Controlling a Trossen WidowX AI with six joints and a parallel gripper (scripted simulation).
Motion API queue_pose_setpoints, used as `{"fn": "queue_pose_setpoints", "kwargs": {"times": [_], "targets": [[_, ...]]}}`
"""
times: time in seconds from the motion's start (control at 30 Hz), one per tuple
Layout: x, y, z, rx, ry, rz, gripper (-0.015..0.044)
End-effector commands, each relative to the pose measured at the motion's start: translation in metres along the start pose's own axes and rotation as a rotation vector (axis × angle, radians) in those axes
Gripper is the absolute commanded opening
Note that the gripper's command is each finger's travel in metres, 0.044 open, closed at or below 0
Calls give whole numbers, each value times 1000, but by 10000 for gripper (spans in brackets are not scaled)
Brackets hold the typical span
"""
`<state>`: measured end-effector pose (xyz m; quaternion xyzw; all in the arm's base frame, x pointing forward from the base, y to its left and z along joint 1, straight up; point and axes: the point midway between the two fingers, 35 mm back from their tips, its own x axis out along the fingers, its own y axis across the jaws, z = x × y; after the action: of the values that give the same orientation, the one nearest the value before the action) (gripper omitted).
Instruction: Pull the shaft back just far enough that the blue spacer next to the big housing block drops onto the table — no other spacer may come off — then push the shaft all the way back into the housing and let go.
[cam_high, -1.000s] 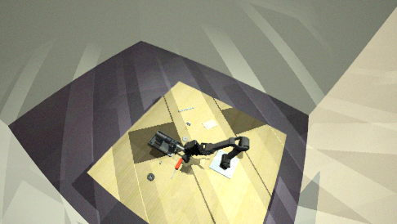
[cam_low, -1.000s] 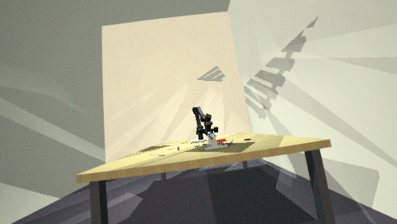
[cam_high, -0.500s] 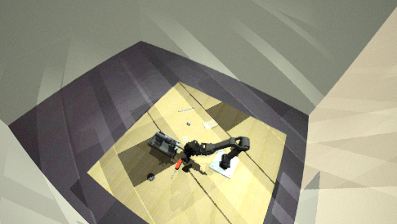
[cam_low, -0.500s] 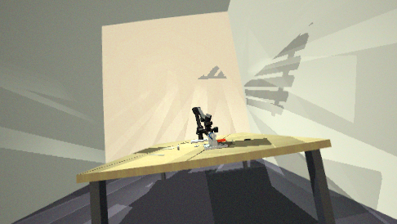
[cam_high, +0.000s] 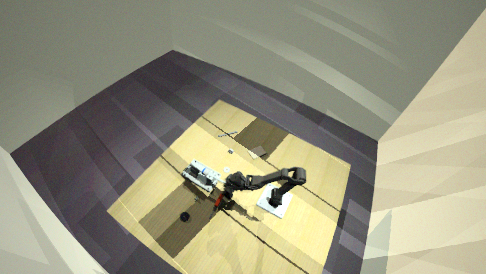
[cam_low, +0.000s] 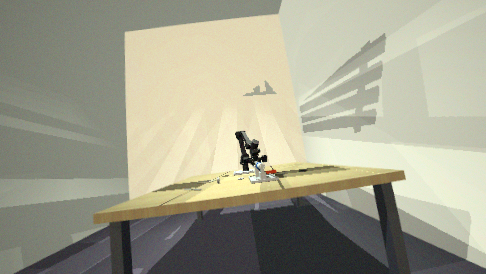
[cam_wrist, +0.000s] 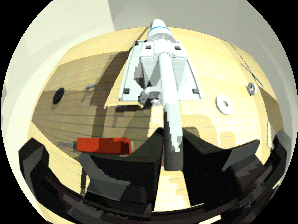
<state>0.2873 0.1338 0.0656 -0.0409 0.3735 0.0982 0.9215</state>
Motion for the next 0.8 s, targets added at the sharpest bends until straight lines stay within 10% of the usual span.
{"fn": "queue_pose_setpoints", "kwargs": {"times": [0.0, 0.77], "targets": [[-1, 0, 0, 6, -1, -3, 0], [-1, 0, -1, 0, 0, 0, 0]]}}
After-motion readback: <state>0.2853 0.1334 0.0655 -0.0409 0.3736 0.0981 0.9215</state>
